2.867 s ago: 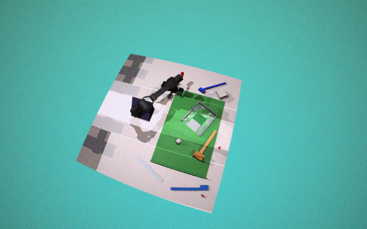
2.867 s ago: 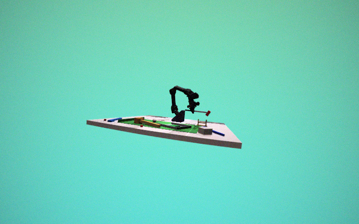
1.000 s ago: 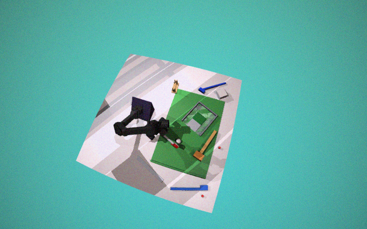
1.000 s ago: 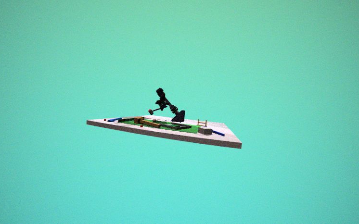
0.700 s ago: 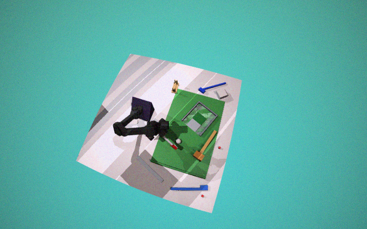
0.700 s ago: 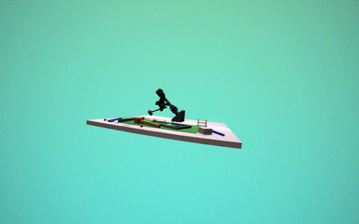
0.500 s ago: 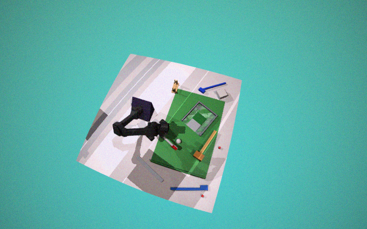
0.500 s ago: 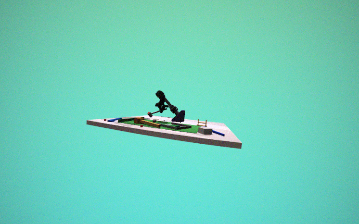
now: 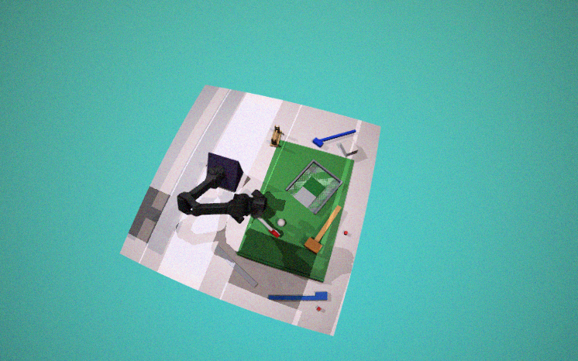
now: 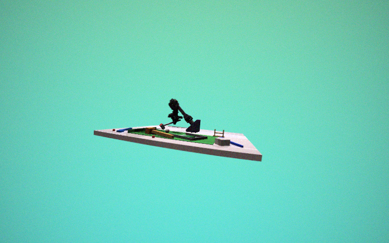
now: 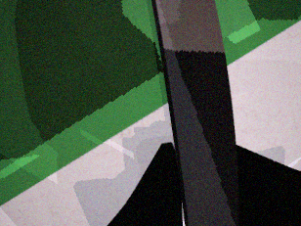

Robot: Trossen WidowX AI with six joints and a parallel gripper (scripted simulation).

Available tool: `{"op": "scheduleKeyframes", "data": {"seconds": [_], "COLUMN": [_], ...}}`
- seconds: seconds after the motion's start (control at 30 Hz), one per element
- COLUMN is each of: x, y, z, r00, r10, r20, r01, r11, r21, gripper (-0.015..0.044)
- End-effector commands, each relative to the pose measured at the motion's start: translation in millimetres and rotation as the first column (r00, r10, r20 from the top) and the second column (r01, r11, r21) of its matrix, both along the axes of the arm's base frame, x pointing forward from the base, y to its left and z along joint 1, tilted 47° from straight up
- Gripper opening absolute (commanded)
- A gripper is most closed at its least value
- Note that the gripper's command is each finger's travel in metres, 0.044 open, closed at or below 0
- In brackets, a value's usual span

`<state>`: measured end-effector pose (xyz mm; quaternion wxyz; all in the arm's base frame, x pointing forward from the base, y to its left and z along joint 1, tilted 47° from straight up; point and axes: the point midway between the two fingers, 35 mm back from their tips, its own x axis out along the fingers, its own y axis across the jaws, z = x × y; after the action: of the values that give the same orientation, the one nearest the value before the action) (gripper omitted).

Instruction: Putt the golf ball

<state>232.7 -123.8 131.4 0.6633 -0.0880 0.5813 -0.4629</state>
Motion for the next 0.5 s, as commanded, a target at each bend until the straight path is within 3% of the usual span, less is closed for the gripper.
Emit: {"op": "scheduleKeyframes", "data": {"seconds": [0.0, 0.47], "x": [-1.5, -2.4], "y": [-5.8, -12.0], "z": [-4.9, -10.9], "r00": [1.0, 1.0], "r10": [0.002, -0.001], "r20": [-0.004, -0.001], "r01": [-0.002, 0.001], "r11": [1.0, 1.0], "r21": [-0.006, -0.002], "gripper": [0.0, 0.0]}}
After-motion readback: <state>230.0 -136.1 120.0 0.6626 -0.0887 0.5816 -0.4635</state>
